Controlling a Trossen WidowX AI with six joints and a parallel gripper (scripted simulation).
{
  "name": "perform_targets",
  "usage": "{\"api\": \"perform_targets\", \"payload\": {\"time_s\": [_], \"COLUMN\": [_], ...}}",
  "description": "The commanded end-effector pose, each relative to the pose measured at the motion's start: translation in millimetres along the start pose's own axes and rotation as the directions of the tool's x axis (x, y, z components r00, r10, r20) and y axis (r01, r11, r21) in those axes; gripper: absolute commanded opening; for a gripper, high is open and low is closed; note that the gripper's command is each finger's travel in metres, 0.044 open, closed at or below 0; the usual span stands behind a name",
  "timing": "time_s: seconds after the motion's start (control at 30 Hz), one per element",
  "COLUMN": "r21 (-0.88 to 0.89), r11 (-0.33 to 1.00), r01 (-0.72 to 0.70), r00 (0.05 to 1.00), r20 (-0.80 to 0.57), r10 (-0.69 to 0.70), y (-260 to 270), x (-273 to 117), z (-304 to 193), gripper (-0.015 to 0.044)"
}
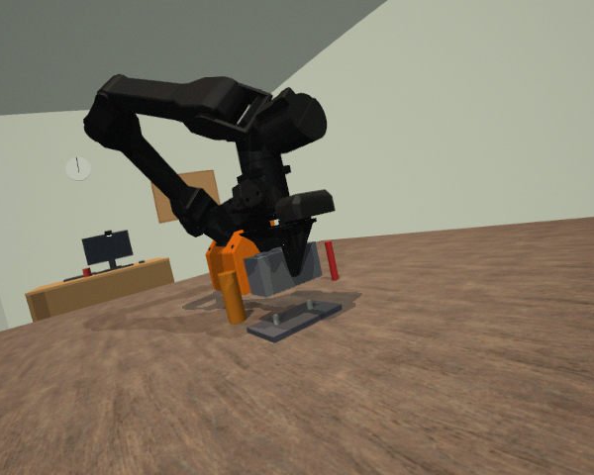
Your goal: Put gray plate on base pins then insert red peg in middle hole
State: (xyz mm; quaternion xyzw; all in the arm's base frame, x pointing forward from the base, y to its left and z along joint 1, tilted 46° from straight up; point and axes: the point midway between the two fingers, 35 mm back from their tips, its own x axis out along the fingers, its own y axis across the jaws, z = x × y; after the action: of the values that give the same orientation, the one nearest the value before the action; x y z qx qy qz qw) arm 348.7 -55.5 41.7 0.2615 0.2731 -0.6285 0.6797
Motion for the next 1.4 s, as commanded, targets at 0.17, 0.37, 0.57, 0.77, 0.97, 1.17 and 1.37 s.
{"api": "perform_targets", "payload": {"time_s": [0.17,0.37,0.57,0.77,0.97,1.17,1.37], "r21": [-0.004,-0.004,-0.004,-0.004,-0.004,-0.004,-0.004], "r11": [1.0,1.0,1.0,1.0,1.0,1.0,1.0], "r01": [0.0,0.0,0.0,0.0,0.0,0.0,0.0], "r00": [1.0,1.0,1.0,1.0,1.0,1.0,1.0], "r20": [0.006,0.006,0.006,0.006,0.007,0.007,0.007], "r10": [0.0,0.0,0.0,0.0,0.0,0.0,0.0], "y": [0.0,-0.1,0.2,0.2,0.0,-0.1,0.1], "x": [4.1,16.8,19.7,29.0,38.8,42.8,42.5], "z": [1.2,1.4,1.4,1.5,1.6,1.3,1.9], "gripper": [0.0,0.0,0.0,0.0,0.0,0.0,0.0]}}
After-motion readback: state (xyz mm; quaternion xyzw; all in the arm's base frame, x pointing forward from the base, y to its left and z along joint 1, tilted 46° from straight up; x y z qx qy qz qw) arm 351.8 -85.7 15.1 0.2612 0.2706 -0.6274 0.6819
